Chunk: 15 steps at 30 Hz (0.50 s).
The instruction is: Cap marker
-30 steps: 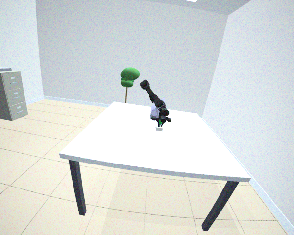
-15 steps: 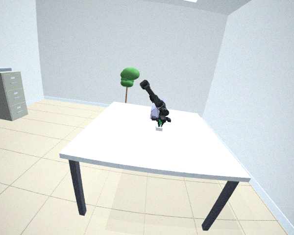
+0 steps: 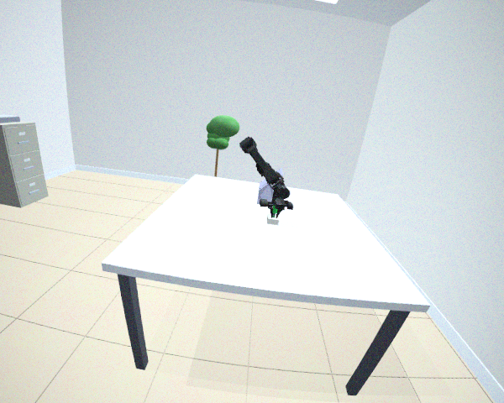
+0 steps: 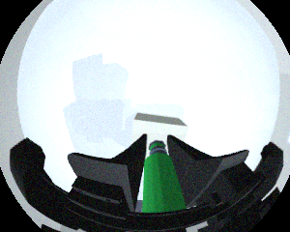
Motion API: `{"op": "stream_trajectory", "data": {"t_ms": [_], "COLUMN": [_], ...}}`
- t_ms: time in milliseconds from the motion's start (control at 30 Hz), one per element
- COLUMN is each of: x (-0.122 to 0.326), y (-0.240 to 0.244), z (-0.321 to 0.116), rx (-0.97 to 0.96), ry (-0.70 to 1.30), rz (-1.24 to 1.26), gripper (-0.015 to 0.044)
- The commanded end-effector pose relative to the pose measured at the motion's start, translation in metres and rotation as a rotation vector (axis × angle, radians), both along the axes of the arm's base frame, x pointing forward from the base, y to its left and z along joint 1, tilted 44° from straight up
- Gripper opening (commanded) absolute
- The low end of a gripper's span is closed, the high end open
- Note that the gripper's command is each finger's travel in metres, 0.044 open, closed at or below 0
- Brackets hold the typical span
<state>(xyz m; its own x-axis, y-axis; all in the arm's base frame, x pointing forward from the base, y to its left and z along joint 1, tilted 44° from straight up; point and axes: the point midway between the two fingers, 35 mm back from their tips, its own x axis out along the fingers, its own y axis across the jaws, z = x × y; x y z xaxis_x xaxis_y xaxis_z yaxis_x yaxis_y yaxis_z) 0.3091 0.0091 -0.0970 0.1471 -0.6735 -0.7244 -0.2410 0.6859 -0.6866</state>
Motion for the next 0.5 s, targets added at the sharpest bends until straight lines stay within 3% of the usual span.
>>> {"op": "stream_trajectory", "data": {"t_ms": [0, 367, 467], "x": [0.0032, 0.0032, 0.0000], "y": [-0.0096, -0.0096, 0.0000], "z": [-0.0080, -0.0081, 0.0000], "rx": [0.003, 0.003, 0.000], "ry": [-0.011, -0.011, 0.000], "rz": [-0.031, -0.031, 0.000], "gripper": [0.0000, 0.0000, 0.0079]}}
